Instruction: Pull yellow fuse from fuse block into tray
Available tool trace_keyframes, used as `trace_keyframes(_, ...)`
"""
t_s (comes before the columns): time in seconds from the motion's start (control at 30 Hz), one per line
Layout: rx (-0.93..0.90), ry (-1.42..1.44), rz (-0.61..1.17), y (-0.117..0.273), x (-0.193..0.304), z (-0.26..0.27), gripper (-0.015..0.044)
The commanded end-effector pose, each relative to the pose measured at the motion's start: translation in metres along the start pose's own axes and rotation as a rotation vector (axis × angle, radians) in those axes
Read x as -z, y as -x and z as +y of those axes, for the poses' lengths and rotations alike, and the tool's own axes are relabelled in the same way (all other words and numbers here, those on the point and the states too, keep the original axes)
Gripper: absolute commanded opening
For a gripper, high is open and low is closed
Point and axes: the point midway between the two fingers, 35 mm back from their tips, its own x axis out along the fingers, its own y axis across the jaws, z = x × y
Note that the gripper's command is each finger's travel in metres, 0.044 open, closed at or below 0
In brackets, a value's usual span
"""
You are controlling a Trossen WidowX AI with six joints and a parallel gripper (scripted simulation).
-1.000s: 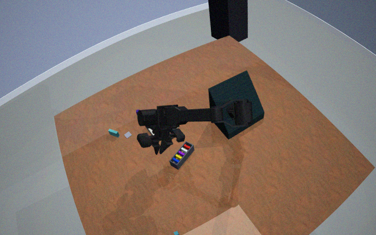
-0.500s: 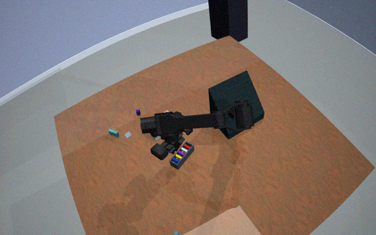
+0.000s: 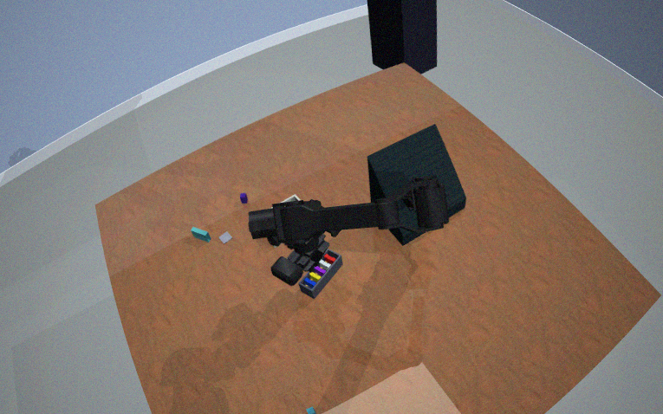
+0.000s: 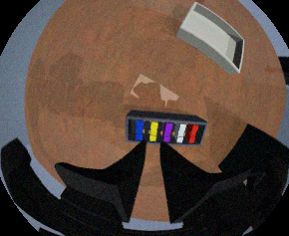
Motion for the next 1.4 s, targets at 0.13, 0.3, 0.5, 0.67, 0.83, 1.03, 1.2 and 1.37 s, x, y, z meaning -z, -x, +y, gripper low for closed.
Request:
trace_keyframes(0.13,0.006,0.003,-0.002,-0.009,0.0,-0.001,0.0074)
trace_keyframes(0.3,0.006,0.003,-0.002,-0.013,0.0,-0.001,0.0074)
trace_keyframes(0.5,0.006,0.003,-0.002,-0.019,0.0,-0.001,0.0074)
trace_keyframes(0.67,0.006,0.003,-0.002,-0.024,0.0,-0.001,0.0074)
trace_keyframes(0.83,0.006,0.003,-0.001,-0.028,0.001,-0.001,0.0074)
trace_keyframes(1.03,0.006,0.003,-0.001,-0.028,0.001,-0.001,0.0074)
trace_keyframes(1.2,0.006,0.003,-0.001,-0.028,0.001,-0.001,0.0074)
trace_keyframes(1.37,0.006,0.003,-0.001,-0.031,0.001,-0.001,0.0074)
